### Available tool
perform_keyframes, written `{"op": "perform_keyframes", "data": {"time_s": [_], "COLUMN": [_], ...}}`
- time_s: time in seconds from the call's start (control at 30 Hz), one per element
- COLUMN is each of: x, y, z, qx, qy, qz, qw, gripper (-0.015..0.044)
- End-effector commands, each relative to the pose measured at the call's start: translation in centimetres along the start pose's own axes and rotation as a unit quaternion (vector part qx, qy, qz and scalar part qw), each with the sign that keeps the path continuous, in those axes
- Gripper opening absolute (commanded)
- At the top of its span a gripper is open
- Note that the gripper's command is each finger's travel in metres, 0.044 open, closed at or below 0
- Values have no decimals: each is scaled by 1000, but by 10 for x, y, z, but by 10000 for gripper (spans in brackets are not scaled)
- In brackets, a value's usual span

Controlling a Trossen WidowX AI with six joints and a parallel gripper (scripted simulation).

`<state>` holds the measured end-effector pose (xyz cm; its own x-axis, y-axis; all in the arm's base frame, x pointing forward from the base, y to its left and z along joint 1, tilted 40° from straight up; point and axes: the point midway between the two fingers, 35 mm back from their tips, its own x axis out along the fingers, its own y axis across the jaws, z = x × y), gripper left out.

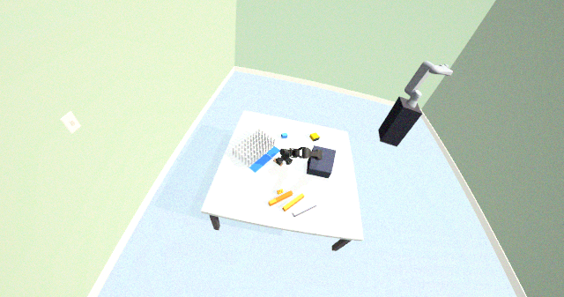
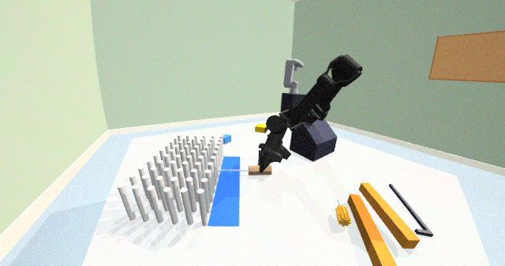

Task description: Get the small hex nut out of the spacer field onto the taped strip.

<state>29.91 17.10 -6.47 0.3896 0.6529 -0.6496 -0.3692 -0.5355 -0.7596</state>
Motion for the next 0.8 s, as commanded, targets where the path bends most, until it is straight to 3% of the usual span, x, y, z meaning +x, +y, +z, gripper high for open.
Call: {"op": "perform_keyframes", "data": {"time_s": [0.0, 0.77], "x": [-2, -8], "y": [0, 1], "z": [3, 17], "qx": [2, 2], "qy": [2, 2], "qz": [1, 1], "qw": [1000, 1000], "gripper": [0, 0]}}
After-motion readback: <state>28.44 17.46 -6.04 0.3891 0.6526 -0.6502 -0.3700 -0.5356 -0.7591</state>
